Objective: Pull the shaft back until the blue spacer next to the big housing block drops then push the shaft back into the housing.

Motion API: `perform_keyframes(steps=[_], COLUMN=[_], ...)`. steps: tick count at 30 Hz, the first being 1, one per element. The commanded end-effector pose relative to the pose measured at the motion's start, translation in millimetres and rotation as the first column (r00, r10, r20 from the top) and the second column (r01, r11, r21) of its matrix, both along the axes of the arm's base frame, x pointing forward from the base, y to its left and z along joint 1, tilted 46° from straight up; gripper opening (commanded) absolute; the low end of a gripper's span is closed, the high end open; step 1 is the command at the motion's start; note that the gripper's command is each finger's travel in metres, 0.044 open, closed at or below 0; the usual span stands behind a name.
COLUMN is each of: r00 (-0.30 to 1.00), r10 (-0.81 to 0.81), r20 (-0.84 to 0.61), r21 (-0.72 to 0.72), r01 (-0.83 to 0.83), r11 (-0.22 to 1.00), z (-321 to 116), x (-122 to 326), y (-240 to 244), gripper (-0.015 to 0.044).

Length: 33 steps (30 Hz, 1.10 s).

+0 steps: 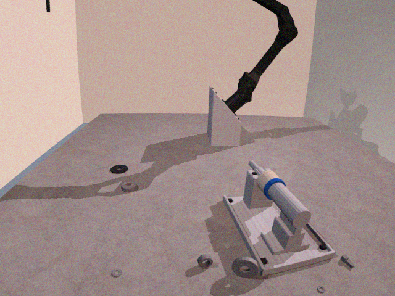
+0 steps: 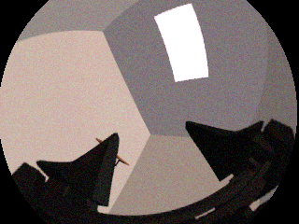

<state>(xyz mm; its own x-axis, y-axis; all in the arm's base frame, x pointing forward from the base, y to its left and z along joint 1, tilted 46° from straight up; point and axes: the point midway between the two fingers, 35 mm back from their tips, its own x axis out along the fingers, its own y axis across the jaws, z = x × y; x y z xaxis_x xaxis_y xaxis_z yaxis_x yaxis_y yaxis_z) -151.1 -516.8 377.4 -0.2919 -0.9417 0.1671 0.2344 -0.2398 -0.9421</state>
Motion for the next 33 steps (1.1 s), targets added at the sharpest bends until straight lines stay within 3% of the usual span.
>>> perform_keyframes(steps=[1, 8, 16, 25, 33], r00=[0.984, 0.893, 0.687, 0.343, -0.023], r10=[0.159, 0.399, 0.649, 0.837, 0.874], r20=[-0.08, -0.207, -0.327, -0.427, -0.486], r21=[0.101, 0.226, 0.355, 0.479, 0.57], r01=[-0.15, -0.354, -0.547, -0.699, -0.766], r11=[0.983, 0.908, 0.758, 0.531, 0.297], z=[-41, -92, -150, -214, -268], x=[62, 158, 267, 379, 457], y=[-18, -26, -5, 54, 136], gripper=[0.044, 0.044, 0.044, 0.044, 0.044])
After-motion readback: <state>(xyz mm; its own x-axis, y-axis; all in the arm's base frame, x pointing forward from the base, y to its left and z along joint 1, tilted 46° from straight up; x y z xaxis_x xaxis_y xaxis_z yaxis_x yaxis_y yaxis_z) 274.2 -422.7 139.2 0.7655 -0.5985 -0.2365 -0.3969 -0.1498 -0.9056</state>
